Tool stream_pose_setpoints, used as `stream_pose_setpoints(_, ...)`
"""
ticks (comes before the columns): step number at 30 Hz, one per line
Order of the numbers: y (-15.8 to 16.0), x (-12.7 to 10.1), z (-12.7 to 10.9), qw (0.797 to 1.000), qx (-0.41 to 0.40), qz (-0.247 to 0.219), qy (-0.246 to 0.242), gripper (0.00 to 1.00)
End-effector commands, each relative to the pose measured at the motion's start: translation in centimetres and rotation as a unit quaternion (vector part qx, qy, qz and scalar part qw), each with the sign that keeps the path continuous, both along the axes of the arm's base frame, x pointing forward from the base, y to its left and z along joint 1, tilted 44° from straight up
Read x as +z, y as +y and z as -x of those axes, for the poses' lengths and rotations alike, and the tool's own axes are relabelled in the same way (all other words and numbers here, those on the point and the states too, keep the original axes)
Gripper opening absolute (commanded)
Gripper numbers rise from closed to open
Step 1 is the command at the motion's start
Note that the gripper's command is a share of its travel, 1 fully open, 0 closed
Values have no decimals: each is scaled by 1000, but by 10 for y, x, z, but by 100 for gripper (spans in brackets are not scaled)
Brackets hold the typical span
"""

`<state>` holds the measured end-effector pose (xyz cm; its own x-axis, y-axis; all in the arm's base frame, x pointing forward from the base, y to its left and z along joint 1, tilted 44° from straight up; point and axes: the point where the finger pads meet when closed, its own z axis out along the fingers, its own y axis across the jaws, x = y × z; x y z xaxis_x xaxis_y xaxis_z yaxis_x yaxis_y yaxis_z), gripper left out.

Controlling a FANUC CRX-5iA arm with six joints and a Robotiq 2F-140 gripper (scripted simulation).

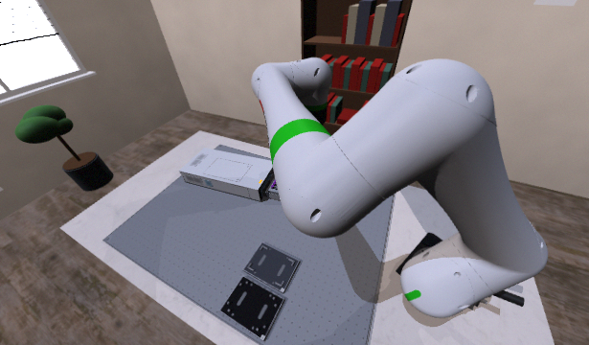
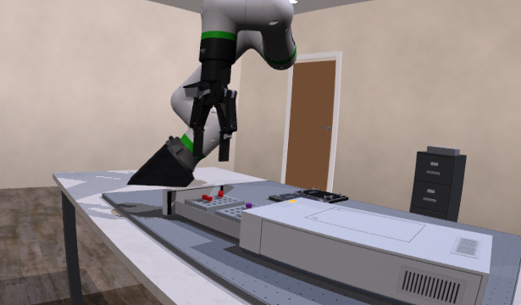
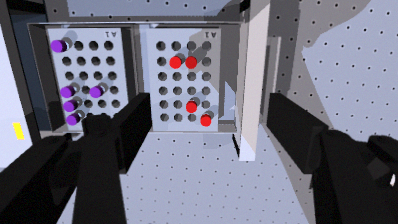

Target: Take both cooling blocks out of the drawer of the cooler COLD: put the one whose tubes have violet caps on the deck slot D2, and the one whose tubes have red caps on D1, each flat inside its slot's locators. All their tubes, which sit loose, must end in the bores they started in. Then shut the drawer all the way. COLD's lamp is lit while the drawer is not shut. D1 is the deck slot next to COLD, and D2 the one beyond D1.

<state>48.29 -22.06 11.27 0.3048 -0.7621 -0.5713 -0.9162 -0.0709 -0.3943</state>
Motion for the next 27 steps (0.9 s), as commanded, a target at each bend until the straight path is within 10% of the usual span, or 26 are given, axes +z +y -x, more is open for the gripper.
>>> stream_pose_setpoints(1, 0, 5, -11, 1000, 0, 1, 0, 66)
stream_pose_setpoints(27, 8, 39, -94, 1000, 0, 1, 0, 66)
